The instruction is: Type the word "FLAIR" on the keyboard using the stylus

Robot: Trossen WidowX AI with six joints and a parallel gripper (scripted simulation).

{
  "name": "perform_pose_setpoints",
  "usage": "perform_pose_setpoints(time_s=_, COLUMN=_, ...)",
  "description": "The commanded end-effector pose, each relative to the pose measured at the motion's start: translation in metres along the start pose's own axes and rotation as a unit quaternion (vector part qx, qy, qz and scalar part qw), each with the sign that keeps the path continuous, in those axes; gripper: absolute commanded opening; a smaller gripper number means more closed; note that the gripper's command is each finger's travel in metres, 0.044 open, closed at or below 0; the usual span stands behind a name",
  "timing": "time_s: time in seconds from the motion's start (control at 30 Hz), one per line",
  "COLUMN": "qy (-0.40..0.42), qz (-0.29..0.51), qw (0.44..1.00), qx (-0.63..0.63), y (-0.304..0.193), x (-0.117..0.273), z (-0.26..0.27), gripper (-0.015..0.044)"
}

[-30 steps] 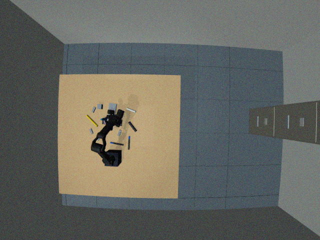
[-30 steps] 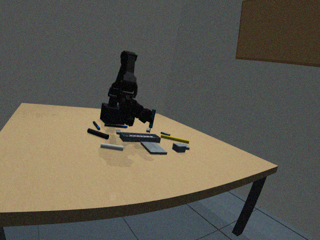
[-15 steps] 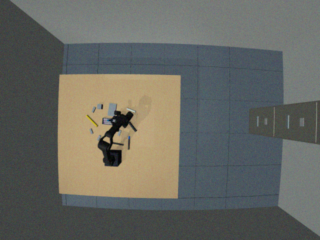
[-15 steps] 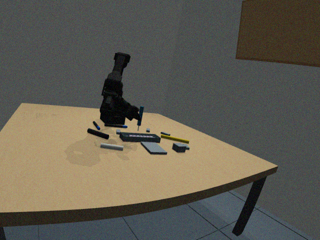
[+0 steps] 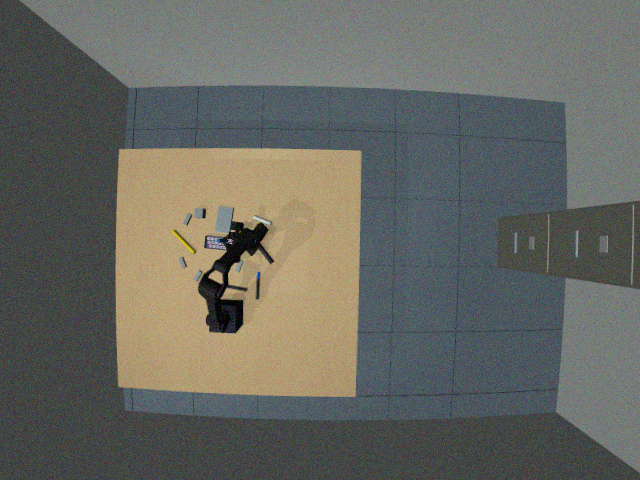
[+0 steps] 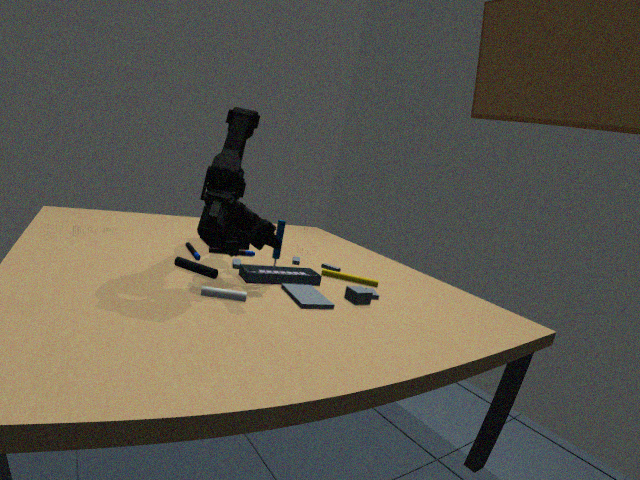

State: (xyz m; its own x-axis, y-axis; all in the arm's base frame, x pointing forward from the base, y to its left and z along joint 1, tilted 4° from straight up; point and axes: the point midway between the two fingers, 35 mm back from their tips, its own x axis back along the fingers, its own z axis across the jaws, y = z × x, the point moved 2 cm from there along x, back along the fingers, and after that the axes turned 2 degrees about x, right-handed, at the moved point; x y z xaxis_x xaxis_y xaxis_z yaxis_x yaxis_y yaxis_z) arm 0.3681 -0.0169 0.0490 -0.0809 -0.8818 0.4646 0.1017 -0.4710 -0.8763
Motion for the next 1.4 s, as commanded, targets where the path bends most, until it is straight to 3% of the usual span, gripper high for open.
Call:
perform_pose_setpoints(time_s=0.0, qy=-0.001, qz=-0.001, qw=1.0, qx=0.002, y=0.004, x=-0.001, z=-0.001, gripper=0.0081)
perform_pose_setpoints(time_s=1.37, qy=-0.001, qz=-0.001, qw=1.0, qx=0.002, y=0.015, x=-0.007, z=-0.001, gripper=0.0081)
